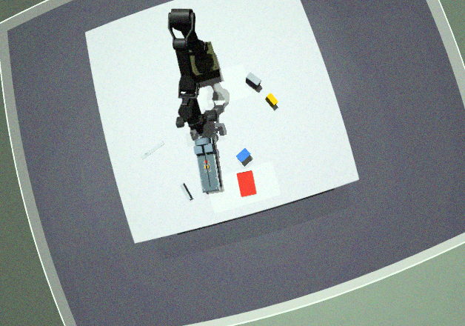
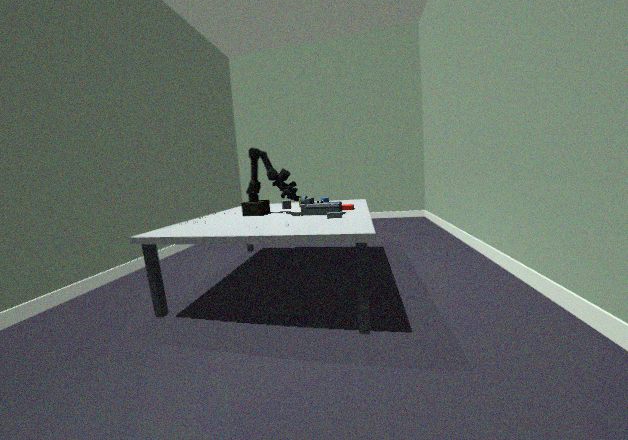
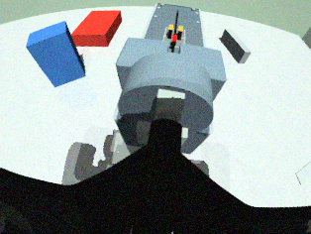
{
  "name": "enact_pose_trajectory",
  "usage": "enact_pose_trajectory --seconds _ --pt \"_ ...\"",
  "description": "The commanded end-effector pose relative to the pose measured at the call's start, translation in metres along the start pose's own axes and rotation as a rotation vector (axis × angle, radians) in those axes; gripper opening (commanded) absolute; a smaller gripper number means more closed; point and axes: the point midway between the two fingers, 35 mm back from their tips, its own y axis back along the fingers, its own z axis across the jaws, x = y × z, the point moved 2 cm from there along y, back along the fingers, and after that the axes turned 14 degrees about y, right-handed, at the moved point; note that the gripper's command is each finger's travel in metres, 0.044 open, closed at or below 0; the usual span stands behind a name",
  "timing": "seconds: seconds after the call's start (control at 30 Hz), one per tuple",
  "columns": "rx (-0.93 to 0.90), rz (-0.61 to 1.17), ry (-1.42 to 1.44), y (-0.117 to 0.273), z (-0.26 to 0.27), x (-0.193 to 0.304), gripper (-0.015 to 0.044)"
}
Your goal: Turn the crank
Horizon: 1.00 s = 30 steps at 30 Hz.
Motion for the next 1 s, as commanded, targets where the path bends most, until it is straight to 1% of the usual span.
enact_pose_trajectory --seconds 0.0,0.97 --pt "0.026 0.004 -0.007 0.0001 -0.0083 0.0025 0.0000" --pt "0.027 0.004 -0.006 -0.0031 -0.0152 0.0077 0.0000"
